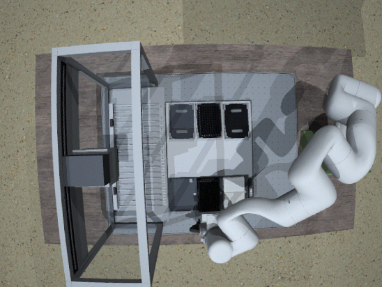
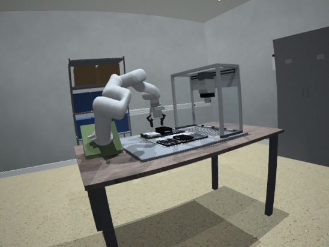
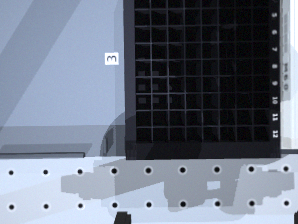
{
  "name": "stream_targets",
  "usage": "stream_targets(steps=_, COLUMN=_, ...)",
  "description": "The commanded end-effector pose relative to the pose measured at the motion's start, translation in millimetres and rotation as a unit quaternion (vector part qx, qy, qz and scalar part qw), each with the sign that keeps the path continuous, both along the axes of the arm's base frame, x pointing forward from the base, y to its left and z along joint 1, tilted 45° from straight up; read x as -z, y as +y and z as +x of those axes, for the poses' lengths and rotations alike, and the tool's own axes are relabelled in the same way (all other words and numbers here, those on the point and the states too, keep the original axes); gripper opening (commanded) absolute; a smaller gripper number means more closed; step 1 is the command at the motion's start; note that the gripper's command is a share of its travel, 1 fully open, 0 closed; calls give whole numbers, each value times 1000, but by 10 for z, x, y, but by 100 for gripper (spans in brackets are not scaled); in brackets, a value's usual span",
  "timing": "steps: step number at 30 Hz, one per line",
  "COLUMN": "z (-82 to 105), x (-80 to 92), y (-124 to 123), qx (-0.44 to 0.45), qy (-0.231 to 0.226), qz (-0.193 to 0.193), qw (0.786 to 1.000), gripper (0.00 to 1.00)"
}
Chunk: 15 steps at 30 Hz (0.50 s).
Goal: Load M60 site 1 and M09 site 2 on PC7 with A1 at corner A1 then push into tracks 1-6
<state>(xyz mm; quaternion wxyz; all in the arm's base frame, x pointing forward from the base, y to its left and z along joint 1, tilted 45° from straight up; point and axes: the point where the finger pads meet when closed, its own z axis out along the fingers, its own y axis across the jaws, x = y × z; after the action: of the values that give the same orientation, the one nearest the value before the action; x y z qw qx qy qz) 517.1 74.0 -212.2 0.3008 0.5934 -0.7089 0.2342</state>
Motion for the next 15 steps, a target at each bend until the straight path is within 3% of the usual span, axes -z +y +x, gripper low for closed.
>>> stream_targets(steps=1, z=8, x=38, y=-23, qx=-2, qy=-2, qz=2, qw=1000, gripper=100)
stream_targets(steps=15, z=-22, x=179, y=-161, qx=-2, qy=-2, qz=2, qw=1000, gripper=100)
